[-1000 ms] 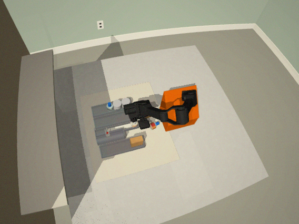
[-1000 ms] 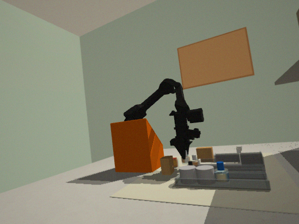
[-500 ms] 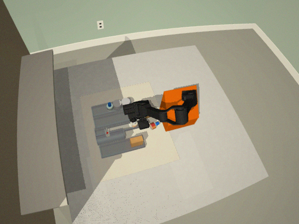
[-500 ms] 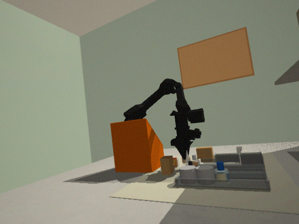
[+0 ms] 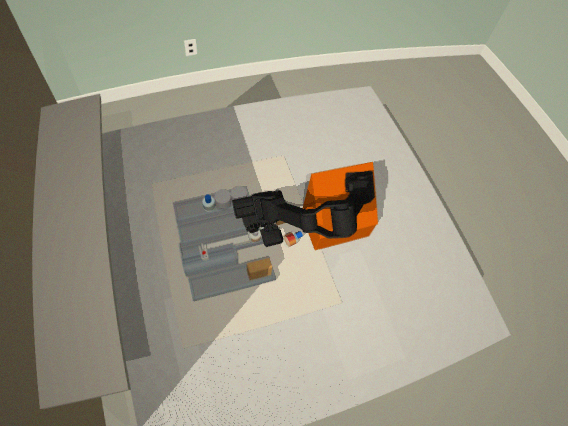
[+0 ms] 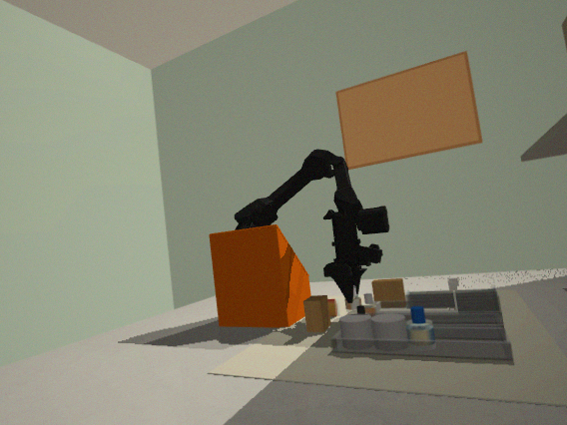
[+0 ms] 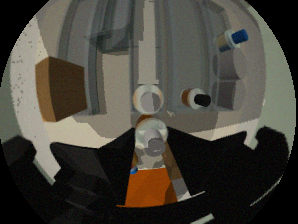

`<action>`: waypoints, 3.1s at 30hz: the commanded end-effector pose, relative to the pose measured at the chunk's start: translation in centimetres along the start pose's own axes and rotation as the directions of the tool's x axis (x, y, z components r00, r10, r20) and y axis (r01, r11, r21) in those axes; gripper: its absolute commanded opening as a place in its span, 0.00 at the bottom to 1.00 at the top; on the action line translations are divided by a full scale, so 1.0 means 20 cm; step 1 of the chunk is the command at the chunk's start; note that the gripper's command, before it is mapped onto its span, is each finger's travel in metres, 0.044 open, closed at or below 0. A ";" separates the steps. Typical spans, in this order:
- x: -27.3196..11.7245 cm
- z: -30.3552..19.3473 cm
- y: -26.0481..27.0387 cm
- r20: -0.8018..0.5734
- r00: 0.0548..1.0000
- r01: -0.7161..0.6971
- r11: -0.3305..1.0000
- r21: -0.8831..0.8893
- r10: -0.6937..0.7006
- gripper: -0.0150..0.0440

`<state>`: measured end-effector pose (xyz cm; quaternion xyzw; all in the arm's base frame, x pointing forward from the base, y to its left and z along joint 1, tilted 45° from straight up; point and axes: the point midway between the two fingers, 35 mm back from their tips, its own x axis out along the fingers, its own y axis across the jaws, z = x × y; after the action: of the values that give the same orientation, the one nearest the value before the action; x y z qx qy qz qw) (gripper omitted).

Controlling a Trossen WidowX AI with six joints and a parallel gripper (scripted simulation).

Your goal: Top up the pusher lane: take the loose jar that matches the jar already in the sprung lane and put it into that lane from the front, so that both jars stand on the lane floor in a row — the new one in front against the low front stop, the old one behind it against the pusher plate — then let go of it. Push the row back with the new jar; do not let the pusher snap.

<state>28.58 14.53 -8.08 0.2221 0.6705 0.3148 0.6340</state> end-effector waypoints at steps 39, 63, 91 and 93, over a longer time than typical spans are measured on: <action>-0.01 0.12 0.02 0.020 1.000 -0.001 1.000 -0.015 0.002 0.25; -0.02 0.16 0.02 0.021 1.000 -0.001 1.000 -0.016 0.002 0.25; -0.04 0.21 0.03 0.021 1.000 -0.001 1.000 -0.016 0.002 0.25; -0.04 0.21 0.03 0.021 1.000 -0.001 1.000 -0.016 0.002 0.25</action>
<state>31.41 14.91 -7.57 0.2240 0.6751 0.3121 0.6298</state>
